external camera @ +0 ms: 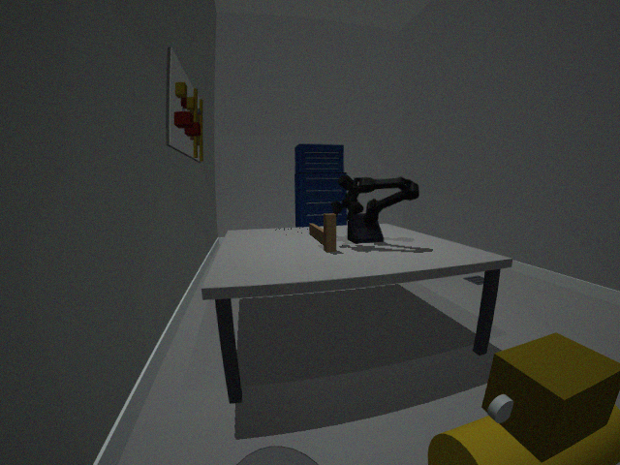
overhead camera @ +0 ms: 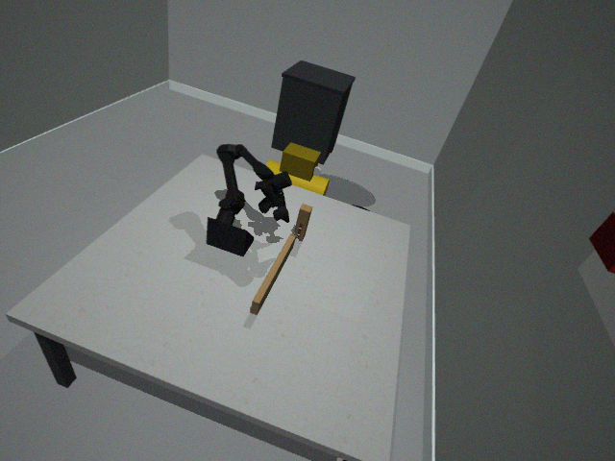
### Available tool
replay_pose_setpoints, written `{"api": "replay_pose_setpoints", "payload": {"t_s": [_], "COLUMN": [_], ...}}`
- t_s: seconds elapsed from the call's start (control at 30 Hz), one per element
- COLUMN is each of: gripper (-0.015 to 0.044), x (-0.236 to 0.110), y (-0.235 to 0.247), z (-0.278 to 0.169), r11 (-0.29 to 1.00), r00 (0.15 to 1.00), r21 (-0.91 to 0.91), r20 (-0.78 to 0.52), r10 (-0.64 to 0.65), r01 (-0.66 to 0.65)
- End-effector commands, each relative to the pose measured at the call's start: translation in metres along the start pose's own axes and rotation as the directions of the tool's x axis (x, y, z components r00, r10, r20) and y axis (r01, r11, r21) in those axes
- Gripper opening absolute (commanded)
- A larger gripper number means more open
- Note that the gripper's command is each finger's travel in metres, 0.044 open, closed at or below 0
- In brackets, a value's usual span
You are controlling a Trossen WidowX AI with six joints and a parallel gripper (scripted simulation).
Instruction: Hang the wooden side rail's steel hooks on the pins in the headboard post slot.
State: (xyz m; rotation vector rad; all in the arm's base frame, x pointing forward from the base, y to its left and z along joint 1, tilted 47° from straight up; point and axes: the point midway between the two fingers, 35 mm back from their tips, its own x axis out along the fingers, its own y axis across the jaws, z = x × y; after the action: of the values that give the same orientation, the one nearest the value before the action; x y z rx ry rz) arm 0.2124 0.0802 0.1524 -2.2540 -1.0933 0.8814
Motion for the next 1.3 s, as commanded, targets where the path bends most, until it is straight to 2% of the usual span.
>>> {"api": "replay_pose_setpoints", "payload": {"t_s": [0.0,0.57,0.83,1.27], "gripper": [0.0440,0.0440,0.0440,0.0440], "x": [0.000,0.001,0.004,0.005], "y": [-0.001,0.000,0.007,0.022], "z": [0.002,0.000,-0.016,-0.047], "r11": [1.000,1.000,0.988,0.913], "r00": [1.000,1.000,0.988,0.941], "r21": [0.017,0.001,-0.153,-0.361], "r20": [0.000,0.014,0.150,0.333], "r10": [-0.006,0.000,0.024,-0.063], "r01": [0.006,0.000,0.000,0.188]}}
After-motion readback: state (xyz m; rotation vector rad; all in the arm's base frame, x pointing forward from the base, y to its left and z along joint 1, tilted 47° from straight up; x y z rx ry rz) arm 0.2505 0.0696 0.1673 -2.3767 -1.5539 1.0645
